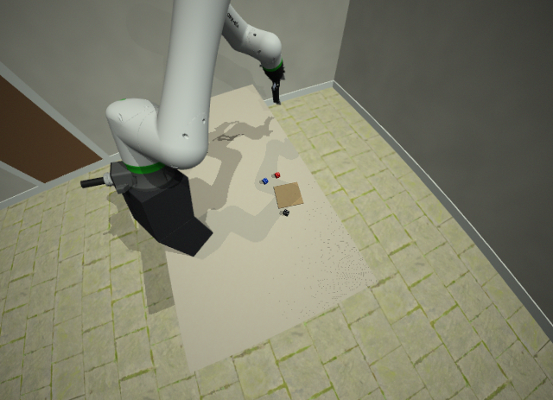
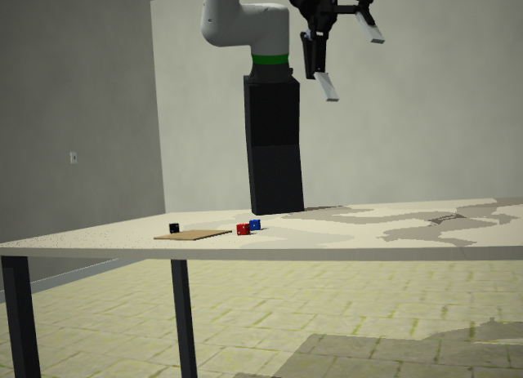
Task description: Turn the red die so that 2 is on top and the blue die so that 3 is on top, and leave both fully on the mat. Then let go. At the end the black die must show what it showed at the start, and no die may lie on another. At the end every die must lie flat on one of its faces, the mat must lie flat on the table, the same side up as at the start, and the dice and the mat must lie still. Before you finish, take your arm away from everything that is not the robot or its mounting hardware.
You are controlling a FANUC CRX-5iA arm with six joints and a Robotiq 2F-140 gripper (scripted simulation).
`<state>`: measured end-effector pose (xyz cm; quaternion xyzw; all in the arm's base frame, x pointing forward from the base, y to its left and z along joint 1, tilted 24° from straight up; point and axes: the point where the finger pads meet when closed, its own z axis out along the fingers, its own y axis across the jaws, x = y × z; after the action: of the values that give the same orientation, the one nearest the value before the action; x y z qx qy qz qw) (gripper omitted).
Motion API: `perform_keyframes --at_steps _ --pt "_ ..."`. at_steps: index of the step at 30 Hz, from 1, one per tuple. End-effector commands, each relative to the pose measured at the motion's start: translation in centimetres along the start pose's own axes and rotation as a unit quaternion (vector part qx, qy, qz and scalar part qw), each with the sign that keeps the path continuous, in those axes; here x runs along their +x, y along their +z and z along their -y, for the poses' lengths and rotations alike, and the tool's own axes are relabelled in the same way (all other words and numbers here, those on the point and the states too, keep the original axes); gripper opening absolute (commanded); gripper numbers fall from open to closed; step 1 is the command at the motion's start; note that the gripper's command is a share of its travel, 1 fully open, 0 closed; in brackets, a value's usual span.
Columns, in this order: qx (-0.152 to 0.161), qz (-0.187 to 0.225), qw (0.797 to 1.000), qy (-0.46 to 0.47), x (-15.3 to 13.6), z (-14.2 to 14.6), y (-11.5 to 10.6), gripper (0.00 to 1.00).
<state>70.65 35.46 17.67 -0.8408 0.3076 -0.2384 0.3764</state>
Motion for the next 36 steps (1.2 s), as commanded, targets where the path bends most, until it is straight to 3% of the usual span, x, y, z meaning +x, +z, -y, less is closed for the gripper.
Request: perform_keyframes --at_steps 1,19,22,23,24,26,27,29,30,34,35,36 --pt "0.000 0.000 1.000 0.000 0.0 0.0 0.0 1.00" --pt "-0.002 -0.001 1.000 0.002 0.3 -0.3 0.0 1.00" --pt "-0.026 -0.013 0.999 0.026 3.2 -4.6 0.1 1.00" --pt "-0.026 -0.013 0.999 0.026 3.2 -4.6 0.1 1.00" --pt "-0.041 -0.020 0.998 0.043 4.9 -7.4 0.1 1.00" --pt "-0.041 -0.020 0.998 0.043 4.9 -7.4 0.1 1.00" --pt "-0.059 -0.028 0.996 0.064 7.0 -10.9 -0.2 1.00" --pt "-0.059 -0.028 0.996 0.064 7.0 -10.9 -0.2 1.00" --pt "-0.080 -0.038 0.992 0.089 8.7 -14.4 -0.6 1.00" --pt "-0.080 -0.038 0.992 0.089 9.1 -15.1 -0.7 1.00" --pt "-0.102 -0.048 0.987 0.118 11.2 -19.7 -1.4 1.00" --pt "-0.102 -0.048 0.987 0.118 11.2 -19.7 -1.4 1.00"
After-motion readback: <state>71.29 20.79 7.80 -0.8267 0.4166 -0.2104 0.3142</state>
